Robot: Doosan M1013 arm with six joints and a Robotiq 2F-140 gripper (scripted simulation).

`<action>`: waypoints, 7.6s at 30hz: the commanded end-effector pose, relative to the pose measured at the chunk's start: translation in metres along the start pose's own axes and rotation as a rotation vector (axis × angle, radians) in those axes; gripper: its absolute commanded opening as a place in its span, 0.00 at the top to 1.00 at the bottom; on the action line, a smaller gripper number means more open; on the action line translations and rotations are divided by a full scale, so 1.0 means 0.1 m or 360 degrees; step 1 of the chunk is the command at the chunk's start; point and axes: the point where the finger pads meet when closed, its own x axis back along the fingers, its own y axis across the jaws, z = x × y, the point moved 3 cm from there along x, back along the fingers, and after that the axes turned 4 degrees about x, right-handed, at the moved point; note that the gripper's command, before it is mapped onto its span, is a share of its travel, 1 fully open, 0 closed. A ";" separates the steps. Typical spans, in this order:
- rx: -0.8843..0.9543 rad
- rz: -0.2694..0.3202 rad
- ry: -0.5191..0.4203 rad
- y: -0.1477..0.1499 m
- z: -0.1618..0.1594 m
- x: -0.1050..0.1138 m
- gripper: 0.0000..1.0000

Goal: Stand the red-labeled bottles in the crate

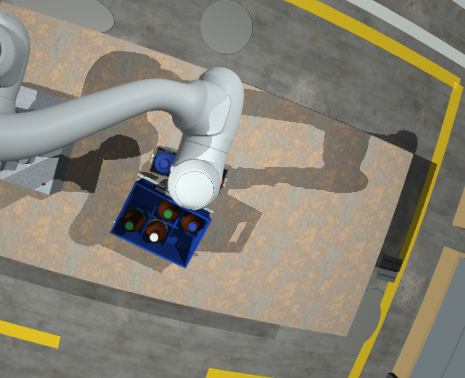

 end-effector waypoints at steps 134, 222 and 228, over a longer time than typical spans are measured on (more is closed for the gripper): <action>0.0000 0.0000 0.0000 -0.01 0.01 0.40 1.00; 0.0000 0.0000 0.0000 -0.01 0.01 0.80 1.00; 0.0000 0.0000 0.0000 -0.01 0.01 0.80 1.00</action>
